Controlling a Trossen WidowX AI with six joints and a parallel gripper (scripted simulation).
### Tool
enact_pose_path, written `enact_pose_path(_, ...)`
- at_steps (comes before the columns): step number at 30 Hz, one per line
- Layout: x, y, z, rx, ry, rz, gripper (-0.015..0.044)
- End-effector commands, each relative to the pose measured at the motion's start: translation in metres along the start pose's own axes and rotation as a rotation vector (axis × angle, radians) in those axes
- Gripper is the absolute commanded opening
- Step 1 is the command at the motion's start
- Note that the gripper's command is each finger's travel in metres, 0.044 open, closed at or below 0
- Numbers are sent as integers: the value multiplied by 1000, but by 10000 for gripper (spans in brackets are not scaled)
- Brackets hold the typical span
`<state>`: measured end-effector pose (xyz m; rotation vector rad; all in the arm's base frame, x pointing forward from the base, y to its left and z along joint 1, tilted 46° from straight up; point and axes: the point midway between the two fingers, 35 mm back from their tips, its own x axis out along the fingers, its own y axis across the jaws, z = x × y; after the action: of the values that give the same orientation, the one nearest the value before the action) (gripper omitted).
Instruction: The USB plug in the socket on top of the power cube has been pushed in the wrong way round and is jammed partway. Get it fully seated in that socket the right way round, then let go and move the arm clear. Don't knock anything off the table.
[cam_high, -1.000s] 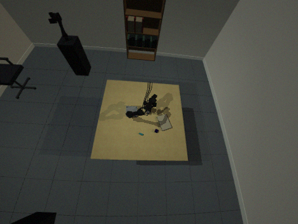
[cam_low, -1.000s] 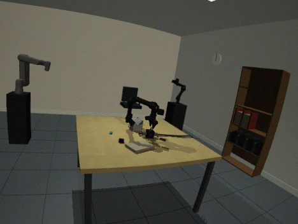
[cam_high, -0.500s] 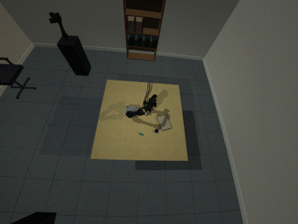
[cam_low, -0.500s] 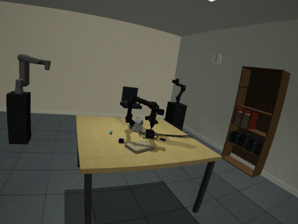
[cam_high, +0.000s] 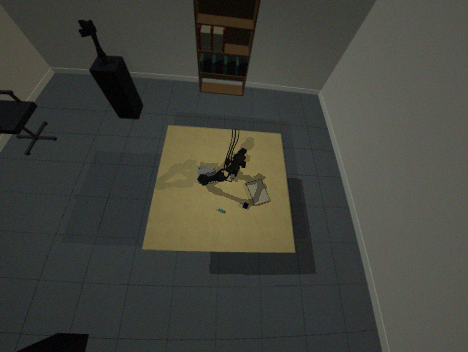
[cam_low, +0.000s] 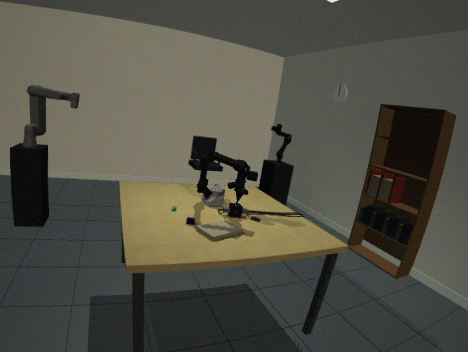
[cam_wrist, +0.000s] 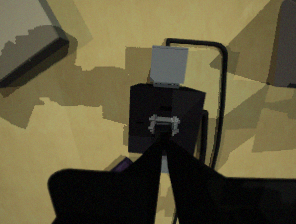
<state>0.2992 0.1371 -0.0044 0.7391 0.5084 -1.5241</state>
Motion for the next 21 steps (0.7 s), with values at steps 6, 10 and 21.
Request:
enact_pose_path(6, 0, 0, 0, 0, 0, 0, 0)
enact_pose_path(10, -3, 0, 0, 0, 0, 0, 0)
enact_pose_path(21, -10, 0, 0, 0, 0, 0, 0)
